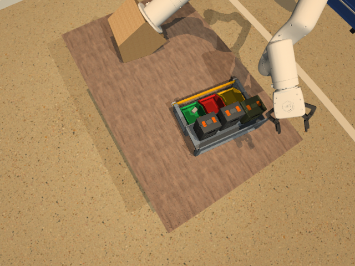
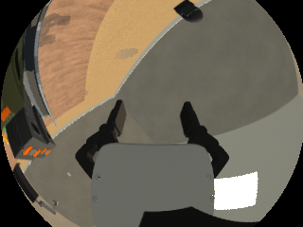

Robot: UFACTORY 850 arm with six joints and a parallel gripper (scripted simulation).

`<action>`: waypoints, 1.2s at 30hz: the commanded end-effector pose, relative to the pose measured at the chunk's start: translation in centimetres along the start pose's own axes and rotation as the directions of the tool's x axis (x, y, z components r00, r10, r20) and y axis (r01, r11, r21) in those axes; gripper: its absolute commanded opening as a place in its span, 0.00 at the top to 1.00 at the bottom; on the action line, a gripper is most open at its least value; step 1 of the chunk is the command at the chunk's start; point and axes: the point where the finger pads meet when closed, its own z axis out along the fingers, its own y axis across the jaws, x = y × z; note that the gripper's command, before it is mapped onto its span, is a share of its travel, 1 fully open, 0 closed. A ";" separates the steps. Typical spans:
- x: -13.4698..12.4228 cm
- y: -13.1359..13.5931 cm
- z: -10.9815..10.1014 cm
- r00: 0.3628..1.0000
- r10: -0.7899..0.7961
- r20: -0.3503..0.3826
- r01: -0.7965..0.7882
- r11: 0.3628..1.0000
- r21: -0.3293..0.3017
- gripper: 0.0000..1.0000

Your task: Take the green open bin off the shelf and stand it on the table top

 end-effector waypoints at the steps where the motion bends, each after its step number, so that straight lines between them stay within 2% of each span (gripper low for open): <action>1: 0.2 -0.1 -0.7 1.000 -0.001 0.001 0.001 1.000 -0.004 0.00; 8: 0.2 -0.1 -0.7 1.000 -0.001 0.001 0.001 1.000 -0.004 0.00; 13: 1.4 -2.2 -5.1 1.000 -0.001 0.001 0.001 1.000 -0.004 0.00; 25: 1.4 -2.2 -5.1 1.000 -0.001 0.001 0.001 1.000 -0.004 0.00; 30: 2.7 -4.2 -9.5 1.000 -0.001 0.001 0.001 1.000 -0.004 0.00; 36: 2.7 -4.2 -9.5 1.000 -0.001 0.001 0.001 1.000 -0.004 0.00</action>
